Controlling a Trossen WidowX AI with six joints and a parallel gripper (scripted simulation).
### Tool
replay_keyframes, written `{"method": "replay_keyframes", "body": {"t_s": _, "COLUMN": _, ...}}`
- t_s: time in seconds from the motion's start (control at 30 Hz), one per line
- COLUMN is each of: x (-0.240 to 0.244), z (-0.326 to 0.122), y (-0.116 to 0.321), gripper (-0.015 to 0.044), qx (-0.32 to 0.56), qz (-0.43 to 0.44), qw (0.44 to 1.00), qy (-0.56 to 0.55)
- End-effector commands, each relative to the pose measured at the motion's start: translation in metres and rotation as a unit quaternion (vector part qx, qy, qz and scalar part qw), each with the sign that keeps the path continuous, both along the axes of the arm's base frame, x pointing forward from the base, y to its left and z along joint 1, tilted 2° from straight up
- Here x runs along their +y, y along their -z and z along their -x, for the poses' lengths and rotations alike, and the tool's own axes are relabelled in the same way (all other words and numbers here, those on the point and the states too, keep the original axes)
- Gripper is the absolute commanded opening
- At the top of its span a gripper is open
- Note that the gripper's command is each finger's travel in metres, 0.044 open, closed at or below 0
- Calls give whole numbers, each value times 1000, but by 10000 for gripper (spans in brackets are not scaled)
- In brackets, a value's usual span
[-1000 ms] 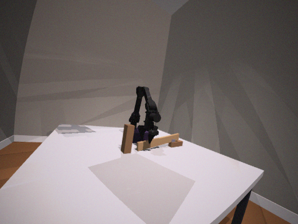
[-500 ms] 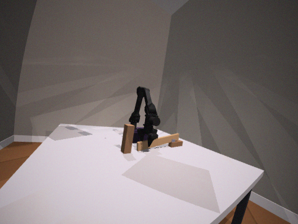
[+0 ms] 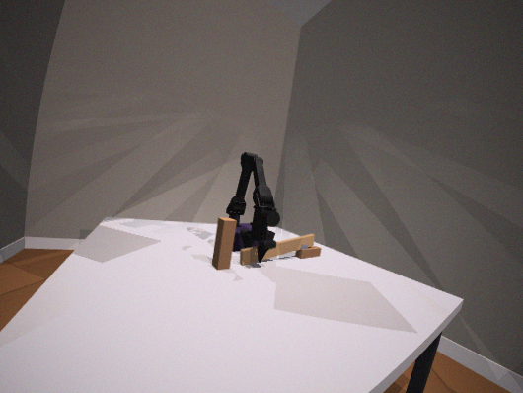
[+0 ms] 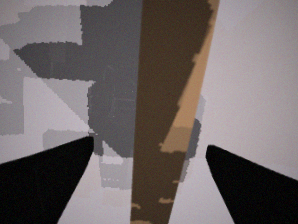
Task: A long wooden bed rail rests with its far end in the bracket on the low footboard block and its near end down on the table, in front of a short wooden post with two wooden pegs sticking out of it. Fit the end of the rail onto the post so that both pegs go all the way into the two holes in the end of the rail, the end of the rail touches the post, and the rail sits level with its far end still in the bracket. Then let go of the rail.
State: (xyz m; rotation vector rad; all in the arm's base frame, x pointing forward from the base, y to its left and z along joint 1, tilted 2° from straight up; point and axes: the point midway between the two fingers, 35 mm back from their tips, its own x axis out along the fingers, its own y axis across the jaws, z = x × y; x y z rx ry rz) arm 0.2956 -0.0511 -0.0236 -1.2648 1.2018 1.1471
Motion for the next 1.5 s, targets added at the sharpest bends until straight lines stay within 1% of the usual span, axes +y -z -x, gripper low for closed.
{"method": "replay_keyframes", "body": {"t_s": 0.0, "x": 1, "z": 1, "y": 3, "gripper": 335, "qx": 3, "qz": -2, "qw": 1000, "qy": -2}}
{"method": "replay_keyframes", "body": {"t_s": 0.33, "x": 1, "z": 1, "y": 3, "gripper": 72, "qx": 3, "qz": -2, "qw": 1000, "qy": -2}}
{"method": "replay_keyframes", "body": {"t_s": 0.57, "x": 1, "z": 1, "y": 3, "gripper": 26, "qx": 3, "qz": -2, "qw": 1000, "qy": -2}}
{"method": "replay_keyframes", "body": {"t_s": 0.6, "x": 1, "z": 1, "y": 3, "gripper": 0, "qx": 3, "qz": -2, "qw": 1000, "qy": -2}}
{"method": "replay_keyframes", "body": {"t_s": 1.47, "x": 0, "z": 1, "y": -5, "gripper": 0, "qx": 3, "qz": -2, "qw": 1000, "qy": -2}}
